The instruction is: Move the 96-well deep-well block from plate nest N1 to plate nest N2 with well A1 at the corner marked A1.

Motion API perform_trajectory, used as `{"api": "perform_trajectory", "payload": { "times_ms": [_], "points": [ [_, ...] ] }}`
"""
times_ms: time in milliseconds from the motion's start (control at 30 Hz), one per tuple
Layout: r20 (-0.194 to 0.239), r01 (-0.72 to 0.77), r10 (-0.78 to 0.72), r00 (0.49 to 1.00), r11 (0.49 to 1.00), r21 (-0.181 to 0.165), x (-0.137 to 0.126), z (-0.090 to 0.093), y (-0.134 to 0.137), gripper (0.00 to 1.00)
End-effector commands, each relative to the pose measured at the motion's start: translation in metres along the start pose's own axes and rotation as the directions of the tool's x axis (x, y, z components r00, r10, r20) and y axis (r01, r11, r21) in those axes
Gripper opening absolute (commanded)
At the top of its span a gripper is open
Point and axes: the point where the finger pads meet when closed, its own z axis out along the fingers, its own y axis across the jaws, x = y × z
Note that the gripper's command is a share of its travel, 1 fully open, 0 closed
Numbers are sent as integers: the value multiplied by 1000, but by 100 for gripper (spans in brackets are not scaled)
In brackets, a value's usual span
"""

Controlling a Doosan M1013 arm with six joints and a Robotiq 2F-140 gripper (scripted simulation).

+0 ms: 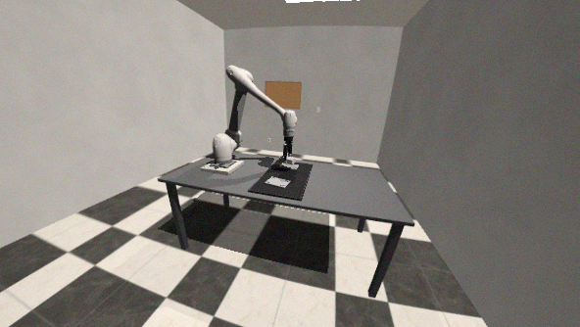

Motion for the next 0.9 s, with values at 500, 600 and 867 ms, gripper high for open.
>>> {"api": "perform_trajectory", "payload": {
  "times_ms": [500, 600, 867],
  "points": [
    [0, 0, 0, 1000, 1000, 0, 8, 0, 52, 0],
    [0, 0, 0, 1000, 1000, 0, 10, 0, 62, 0],
    [0, 0, 0, 1000, 1000, 0, 13, 0, 82, 0]
  ]
}}
